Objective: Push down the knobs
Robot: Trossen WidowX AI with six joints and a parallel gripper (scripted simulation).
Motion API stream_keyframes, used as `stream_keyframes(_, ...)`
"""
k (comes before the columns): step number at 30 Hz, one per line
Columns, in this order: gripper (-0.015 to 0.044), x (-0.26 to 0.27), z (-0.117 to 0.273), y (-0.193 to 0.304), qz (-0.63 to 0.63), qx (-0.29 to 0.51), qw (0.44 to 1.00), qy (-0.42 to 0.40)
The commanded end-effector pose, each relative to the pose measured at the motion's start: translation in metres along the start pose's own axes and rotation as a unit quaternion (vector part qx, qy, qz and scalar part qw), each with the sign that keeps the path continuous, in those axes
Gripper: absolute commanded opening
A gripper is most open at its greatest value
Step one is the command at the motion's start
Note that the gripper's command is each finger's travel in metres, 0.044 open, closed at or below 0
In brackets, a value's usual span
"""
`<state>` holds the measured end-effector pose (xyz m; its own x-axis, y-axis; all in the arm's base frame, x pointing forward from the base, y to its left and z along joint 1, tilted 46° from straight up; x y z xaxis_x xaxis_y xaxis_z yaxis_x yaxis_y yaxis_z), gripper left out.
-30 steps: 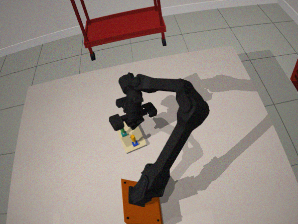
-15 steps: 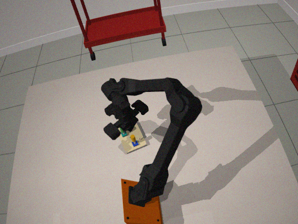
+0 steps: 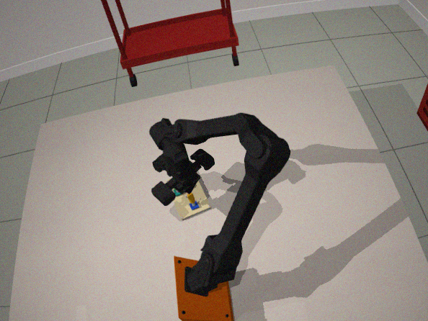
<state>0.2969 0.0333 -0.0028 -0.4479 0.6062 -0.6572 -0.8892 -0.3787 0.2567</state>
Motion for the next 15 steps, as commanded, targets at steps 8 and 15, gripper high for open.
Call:
stream_keyframes(8,0.0,-0.0002,-0.0115,0.0005,0.002,0.001,1.0,0.003)
stream_keyframes(15,0.0,-0.0002,-0.0115,0.0005,0.002,0.001,1.0,0.003)
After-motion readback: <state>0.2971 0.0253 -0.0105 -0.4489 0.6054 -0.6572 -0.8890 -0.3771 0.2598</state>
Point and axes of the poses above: the point midway between the two fingers, 35 mm back from their tips, its own z axis back along the fingers, its own x axis across the jaws, y = z × x, the point moved 2 cm from there along z, back along the fingers, and after that the axes turned 15 degrees about -z, right-handed, at the moved point
